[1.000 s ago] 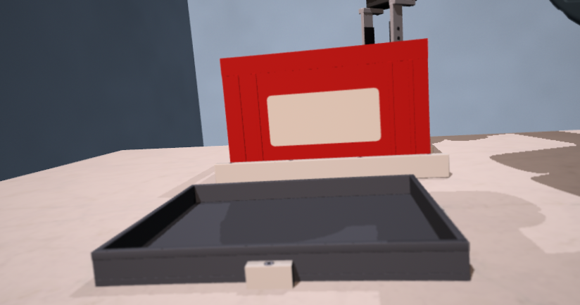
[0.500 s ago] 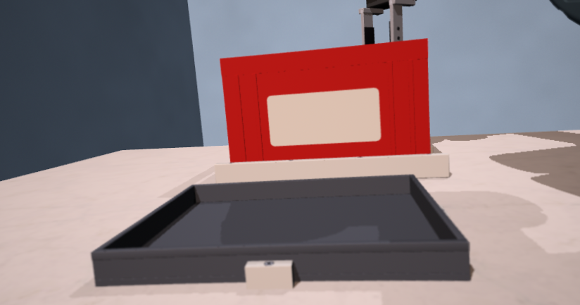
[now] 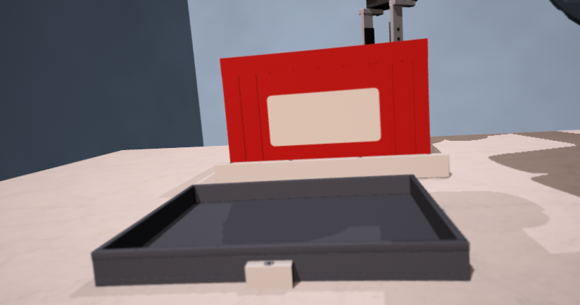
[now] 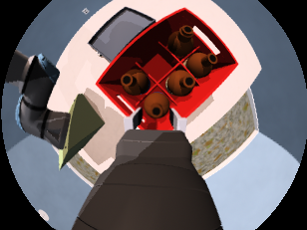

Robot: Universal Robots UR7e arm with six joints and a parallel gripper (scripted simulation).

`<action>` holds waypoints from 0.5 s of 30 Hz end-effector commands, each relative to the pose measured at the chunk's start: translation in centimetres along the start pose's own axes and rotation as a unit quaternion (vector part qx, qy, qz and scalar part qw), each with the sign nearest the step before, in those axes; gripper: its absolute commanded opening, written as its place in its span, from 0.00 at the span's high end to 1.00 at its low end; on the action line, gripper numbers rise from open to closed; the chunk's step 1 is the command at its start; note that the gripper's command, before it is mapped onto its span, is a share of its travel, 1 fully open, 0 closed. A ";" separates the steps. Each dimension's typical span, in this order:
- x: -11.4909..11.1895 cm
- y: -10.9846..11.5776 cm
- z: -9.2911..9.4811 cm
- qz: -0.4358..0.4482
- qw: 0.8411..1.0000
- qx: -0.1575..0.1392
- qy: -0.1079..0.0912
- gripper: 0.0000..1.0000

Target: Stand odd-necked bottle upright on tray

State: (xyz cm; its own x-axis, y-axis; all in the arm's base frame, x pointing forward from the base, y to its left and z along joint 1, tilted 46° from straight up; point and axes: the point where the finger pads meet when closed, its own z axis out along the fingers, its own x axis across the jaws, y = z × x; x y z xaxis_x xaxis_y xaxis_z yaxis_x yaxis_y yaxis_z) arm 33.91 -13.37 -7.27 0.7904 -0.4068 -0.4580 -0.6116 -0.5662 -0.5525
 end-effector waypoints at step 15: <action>0.0 0.0 1.2 0.000 1.000 0.000 0.001 0.00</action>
State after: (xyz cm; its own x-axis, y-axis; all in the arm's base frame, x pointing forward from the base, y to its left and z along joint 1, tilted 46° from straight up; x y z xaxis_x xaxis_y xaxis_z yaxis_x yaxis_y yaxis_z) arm 33.87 -12.70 -7.91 0.7904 -0.4068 -0.4580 -0.6116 -0.5662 -0.5526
